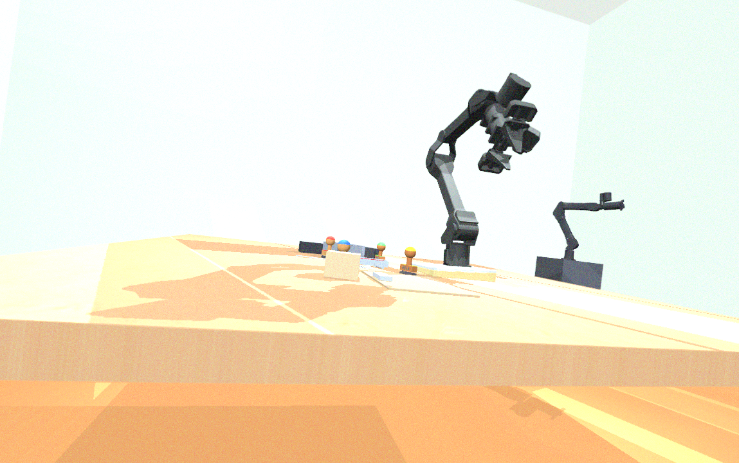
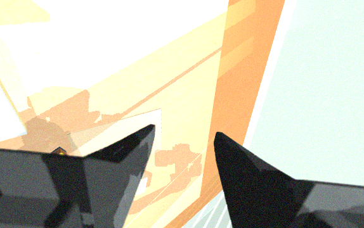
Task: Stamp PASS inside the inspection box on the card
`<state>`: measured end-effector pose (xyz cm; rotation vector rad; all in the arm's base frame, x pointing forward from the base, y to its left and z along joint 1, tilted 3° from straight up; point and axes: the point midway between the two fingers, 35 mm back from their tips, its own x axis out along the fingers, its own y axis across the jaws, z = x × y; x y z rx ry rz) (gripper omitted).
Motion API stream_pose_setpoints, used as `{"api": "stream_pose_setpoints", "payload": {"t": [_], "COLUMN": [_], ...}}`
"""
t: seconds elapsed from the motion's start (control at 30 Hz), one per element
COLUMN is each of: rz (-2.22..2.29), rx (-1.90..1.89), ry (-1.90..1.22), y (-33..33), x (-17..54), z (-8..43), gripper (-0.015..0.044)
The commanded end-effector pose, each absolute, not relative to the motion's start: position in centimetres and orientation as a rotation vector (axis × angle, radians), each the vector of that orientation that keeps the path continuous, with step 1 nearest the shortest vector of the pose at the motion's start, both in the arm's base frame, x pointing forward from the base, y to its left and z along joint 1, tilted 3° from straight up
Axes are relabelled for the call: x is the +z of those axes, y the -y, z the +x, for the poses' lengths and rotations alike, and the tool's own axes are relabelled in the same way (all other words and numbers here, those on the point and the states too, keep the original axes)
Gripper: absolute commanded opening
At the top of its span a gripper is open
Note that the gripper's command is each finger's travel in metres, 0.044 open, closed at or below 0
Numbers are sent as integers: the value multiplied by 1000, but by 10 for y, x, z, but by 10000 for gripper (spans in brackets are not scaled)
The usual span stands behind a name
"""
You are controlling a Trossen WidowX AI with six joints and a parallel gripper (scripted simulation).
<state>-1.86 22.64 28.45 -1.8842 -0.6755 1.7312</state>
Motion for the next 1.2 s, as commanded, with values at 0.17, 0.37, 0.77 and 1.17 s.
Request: {"api": "stream_pose_setpoints", "payload": {"t": [0.17, 0.37, 0.77, 1.17], "rz": [-1764, -1600, -1141, -513], "rx": [1511, 1320, 896, 379], "ry": [-11, -393, -989, -1378], "y": [-222, -194, -91, 36], "x": [248, 227, 184, 144], "z": [80, 139, 220, 230], "gripper": [218, 218, 218, 218]}}
